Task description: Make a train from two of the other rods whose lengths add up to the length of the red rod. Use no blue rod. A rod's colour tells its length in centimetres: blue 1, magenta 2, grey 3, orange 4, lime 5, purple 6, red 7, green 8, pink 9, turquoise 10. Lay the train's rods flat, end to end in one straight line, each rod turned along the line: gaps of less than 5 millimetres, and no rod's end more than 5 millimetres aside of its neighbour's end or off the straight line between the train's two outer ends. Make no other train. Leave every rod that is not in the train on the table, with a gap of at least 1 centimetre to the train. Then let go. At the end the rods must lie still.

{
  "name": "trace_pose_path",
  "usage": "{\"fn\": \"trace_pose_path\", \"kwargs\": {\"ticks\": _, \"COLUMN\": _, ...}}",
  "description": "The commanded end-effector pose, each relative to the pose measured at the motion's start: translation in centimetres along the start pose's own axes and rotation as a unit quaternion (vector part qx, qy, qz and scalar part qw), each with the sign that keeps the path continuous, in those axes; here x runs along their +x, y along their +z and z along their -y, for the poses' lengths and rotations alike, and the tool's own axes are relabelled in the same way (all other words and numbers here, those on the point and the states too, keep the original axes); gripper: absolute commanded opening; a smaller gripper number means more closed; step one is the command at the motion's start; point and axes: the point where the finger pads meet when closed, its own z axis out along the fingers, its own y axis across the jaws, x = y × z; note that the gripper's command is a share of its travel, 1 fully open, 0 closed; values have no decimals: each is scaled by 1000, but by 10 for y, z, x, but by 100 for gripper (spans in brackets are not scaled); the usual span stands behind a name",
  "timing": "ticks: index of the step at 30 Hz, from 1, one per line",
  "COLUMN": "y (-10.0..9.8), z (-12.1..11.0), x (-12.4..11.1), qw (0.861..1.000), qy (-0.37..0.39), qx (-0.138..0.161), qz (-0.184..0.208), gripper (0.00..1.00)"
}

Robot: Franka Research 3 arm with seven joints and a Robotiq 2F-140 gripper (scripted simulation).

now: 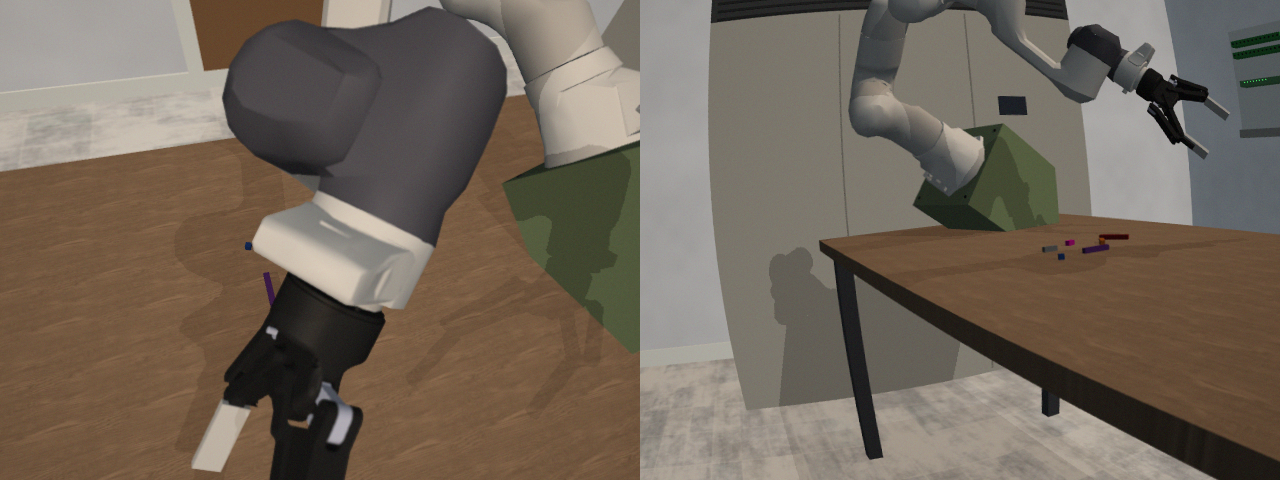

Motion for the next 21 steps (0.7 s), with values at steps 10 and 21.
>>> {"fn": "trace_pose_path", "kwargs": {"ticks": 10, "y": -2, "z": -13, "x": 1, "qw": 996, "qy": -86, "qx": -21, "qz": 10, "gripper": 100}}
{"fn": "trace_pose_path", "kwargs": {"ticks": 21, "y": -2, "z": -13, "x": 1, "qw": 996, "qy": -86, "qx": -21, "qz": 10, "gripper": 100}}
